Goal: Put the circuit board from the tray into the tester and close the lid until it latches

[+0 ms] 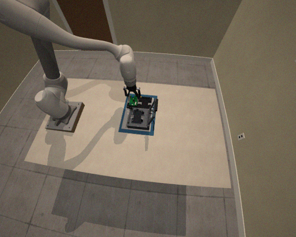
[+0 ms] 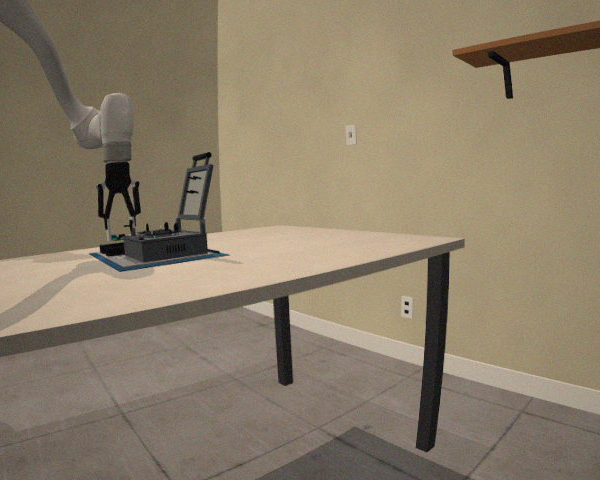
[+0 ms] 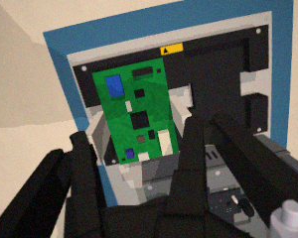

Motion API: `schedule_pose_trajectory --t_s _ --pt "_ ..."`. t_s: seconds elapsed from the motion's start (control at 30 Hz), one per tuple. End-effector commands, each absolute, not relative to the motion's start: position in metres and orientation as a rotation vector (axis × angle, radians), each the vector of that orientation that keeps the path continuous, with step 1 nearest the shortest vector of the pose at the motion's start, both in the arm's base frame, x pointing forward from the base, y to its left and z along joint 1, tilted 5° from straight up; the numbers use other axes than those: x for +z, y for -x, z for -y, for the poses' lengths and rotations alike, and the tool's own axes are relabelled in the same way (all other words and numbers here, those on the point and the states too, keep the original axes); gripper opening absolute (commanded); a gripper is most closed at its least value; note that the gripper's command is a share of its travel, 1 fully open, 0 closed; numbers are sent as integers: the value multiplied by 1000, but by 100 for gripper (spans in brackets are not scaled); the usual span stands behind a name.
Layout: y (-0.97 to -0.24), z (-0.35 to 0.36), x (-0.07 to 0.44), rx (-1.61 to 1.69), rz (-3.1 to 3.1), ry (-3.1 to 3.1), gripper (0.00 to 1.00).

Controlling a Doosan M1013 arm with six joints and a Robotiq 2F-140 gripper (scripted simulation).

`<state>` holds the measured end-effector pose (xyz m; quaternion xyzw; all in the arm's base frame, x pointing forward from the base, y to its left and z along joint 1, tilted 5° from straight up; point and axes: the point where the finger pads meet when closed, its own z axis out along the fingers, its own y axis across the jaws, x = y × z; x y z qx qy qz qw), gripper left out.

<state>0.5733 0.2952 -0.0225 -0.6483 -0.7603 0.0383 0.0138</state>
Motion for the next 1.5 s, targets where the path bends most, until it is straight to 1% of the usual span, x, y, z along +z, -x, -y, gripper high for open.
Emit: schedule_pose_trajectory --t_s 0.0,0.4,1.2,1.47 --pt "-573 -295 -22 119 2368 2019 46" --pt "-574 -295 -16 119 2368 2019 46" --pt "-578 -298 38 119 2368 2019 46" --pt "-578 -298 46 119 2368 2019 46"
